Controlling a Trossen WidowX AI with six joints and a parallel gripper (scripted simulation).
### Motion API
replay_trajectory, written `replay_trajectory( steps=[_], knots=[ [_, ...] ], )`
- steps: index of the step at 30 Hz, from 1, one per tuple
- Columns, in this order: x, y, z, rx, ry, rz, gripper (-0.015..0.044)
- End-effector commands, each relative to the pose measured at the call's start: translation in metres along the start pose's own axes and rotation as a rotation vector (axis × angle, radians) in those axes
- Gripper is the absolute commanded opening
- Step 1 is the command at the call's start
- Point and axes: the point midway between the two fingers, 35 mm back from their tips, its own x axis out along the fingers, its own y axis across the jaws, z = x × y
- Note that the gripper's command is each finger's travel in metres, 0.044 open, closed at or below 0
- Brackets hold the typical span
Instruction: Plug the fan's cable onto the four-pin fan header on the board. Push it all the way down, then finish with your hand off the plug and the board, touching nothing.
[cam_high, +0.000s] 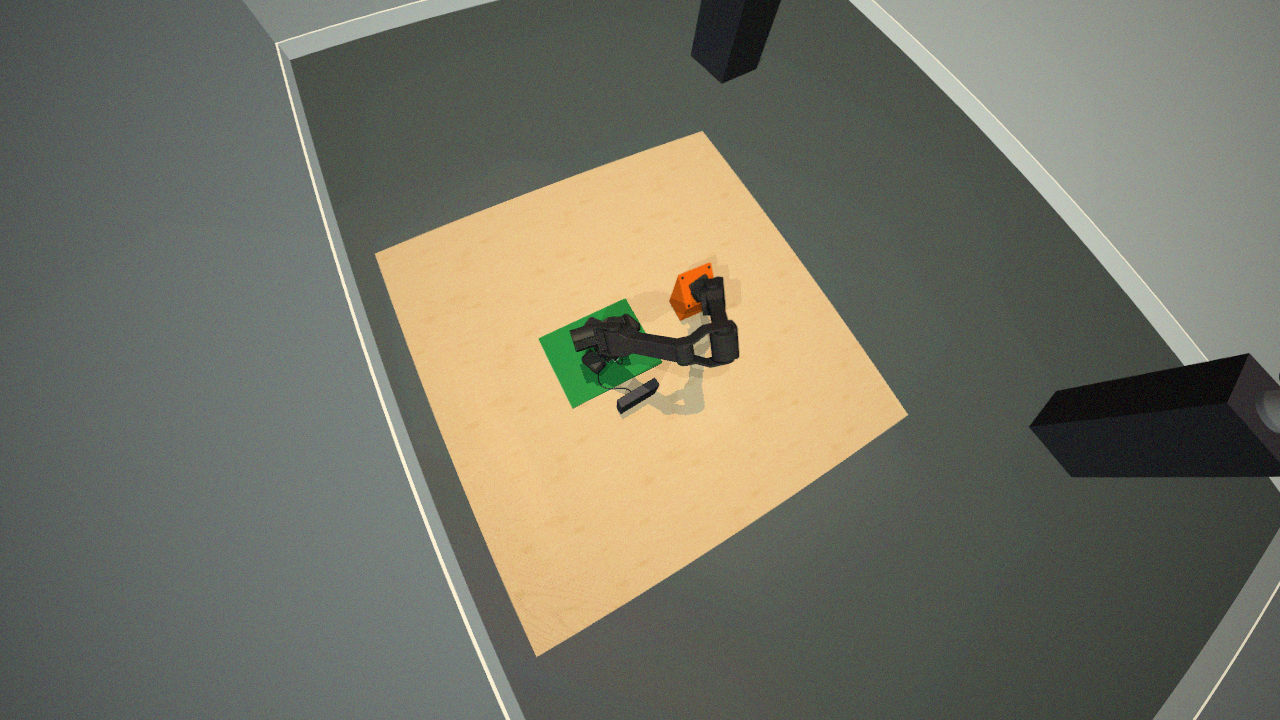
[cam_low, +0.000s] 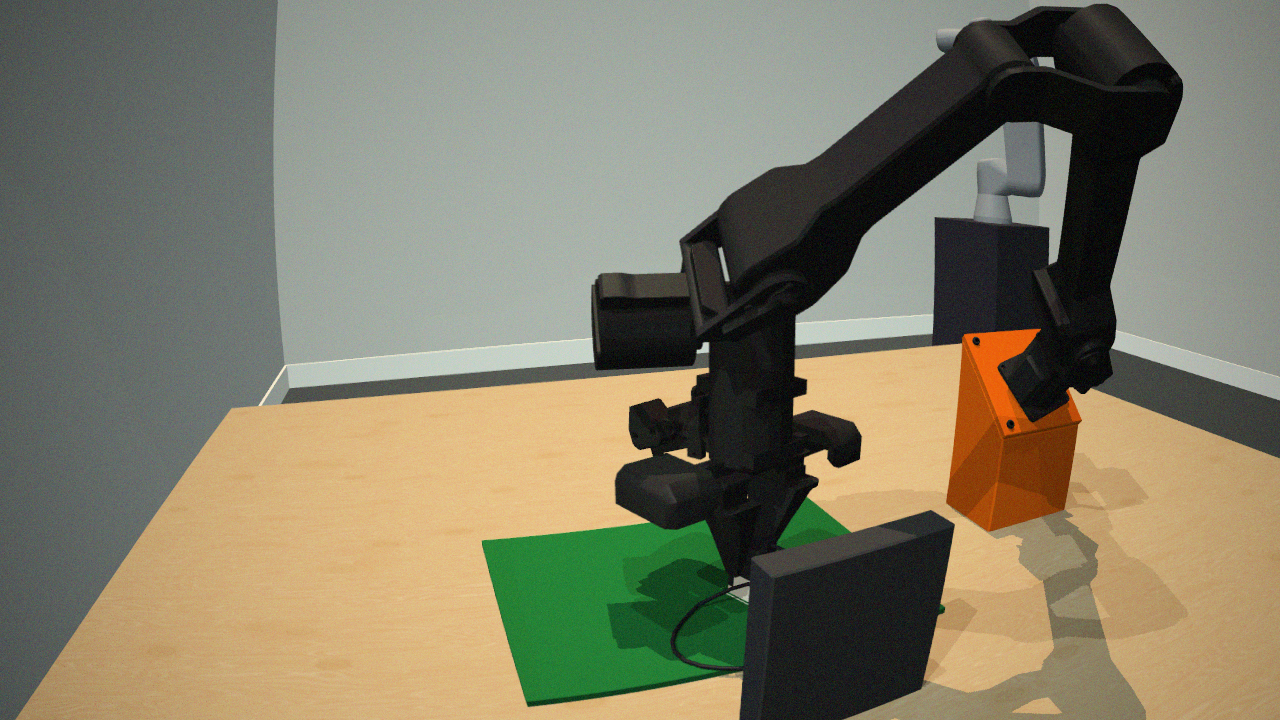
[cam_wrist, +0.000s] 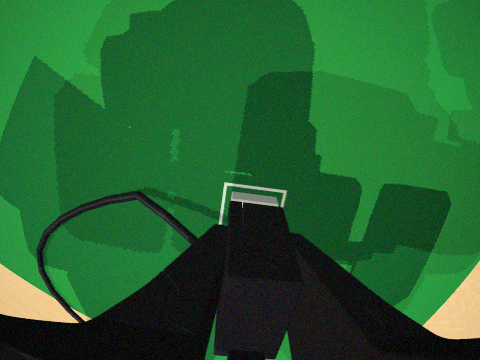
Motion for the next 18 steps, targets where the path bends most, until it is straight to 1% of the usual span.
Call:
replay_trajectory(
  steps=[1,11,14,18],
  knots=[
    [0.004,0.0,0.0,0.007,0.005,0.0,0.0],
    [0.001,0.0,0.0,0.0,0.0,0.0,0.026],
    [-0.002,0.0,0.0,0.0,0.0,0.0,0.026],
    [-0.051,0.0,0.001,0.007,0.002,-0.001,0.026]
  ],
)
